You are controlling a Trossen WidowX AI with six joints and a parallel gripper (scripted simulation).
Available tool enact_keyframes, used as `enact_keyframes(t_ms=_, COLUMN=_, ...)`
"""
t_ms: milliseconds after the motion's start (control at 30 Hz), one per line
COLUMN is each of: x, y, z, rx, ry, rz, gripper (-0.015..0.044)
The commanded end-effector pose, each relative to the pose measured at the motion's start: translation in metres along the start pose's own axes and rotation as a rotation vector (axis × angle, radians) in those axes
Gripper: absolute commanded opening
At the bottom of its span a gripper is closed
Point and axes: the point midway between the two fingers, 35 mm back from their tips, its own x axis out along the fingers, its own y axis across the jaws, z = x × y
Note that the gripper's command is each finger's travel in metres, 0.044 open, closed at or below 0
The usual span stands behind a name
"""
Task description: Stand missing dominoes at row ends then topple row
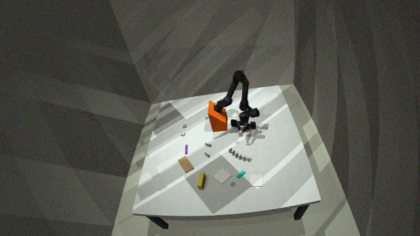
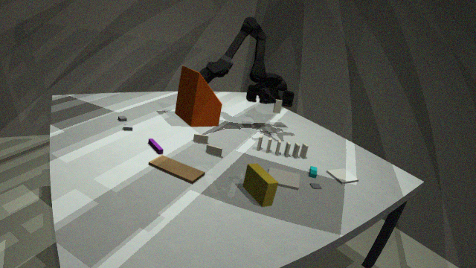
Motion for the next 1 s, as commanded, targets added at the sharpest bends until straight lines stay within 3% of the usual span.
enact_keyframes(t_ms=0, x=0.0, y=0.0, z=-0.003, rx=0.004, ry=-0.002, rz=-0.003, gripper=0.0107)
enact_keyframes(t_ms=967, x=0.004, y=0.004, z=-0.082, rx=-0.006, ry=0.011, rz=-0.005, gripper=0.0107)
